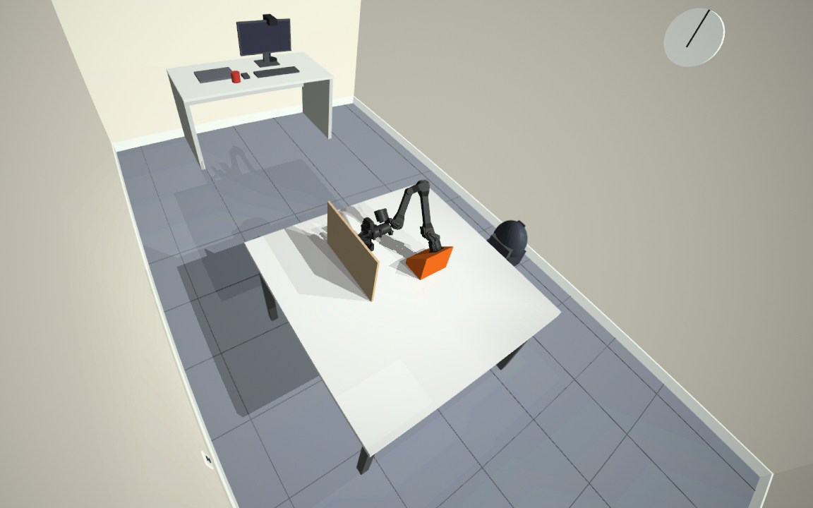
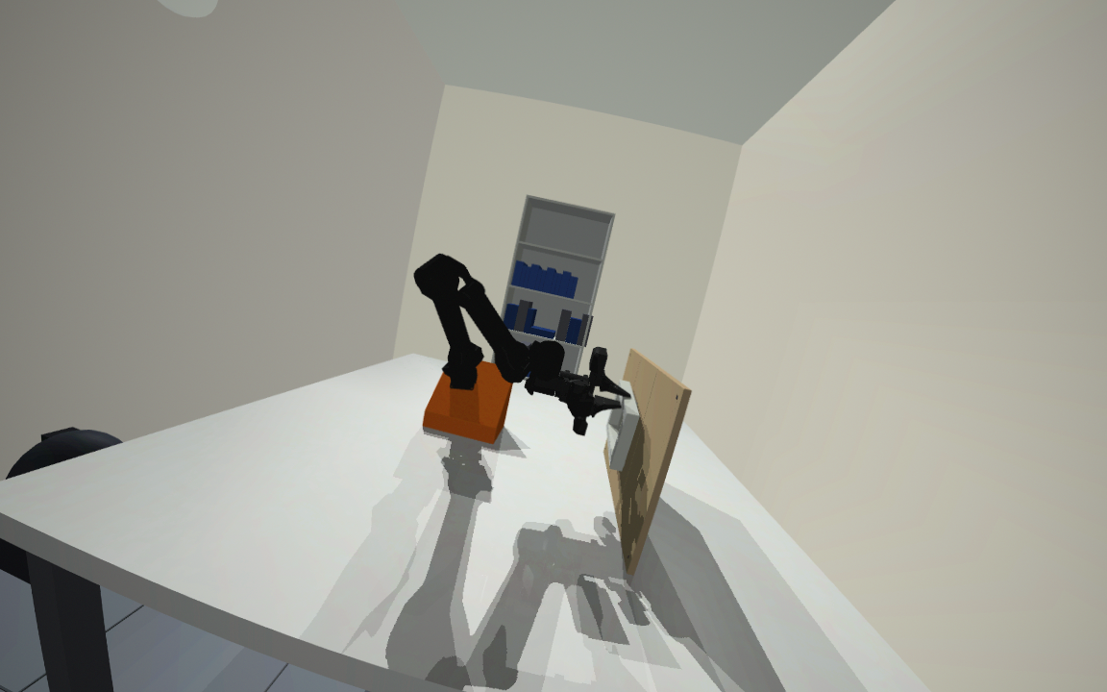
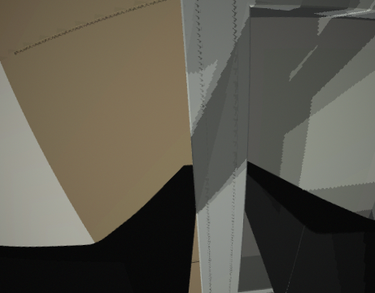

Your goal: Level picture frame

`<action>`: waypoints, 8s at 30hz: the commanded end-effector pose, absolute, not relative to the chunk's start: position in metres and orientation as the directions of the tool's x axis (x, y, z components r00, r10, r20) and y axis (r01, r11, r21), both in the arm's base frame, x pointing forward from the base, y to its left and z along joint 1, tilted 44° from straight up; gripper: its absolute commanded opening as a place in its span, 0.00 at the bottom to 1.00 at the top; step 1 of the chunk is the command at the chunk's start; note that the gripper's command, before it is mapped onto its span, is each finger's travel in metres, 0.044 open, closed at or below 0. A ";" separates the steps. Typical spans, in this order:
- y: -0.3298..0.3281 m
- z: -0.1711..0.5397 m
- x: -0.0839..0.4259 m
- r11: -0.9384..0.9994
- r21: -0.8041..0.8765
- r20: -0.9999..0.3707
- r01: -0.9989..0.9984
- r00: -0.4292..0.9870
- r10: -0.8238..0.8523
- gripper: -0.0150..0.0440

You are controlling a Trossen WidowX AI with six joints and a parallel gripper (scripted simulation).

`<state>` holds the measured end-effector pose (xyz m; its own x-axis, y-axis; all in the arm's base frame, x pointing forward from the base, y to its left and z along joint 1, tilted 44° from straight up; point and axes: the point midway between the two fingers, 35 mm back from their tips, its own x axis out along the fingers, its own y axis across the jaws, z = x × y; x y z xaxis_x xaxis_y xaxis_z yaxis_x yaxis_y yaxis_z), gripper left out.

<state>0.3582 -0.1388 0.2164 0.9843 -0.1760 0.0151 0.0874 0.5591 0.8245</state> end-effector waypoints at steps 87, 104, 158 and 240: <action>-0.127 0.222 0.361 0.565 0.821 0.022 0.079 0.985 -0.170 0.25; -0.126 0.221 0.361 0.565 0.821 0.022 0.079 0.985 -0.170 0.25; -0.126 0.220 0.361 0.565 0.821 0.022 0.079 0.985 -0.170 0.25; -0.132 0.211 0.360 0.682 0.721 0.008 0.125 0.982 -0.188 0.69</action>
<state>0.3595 -0.1322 0.2113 0.9820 -0.1885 0.0081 0.1256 0.6851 0.7176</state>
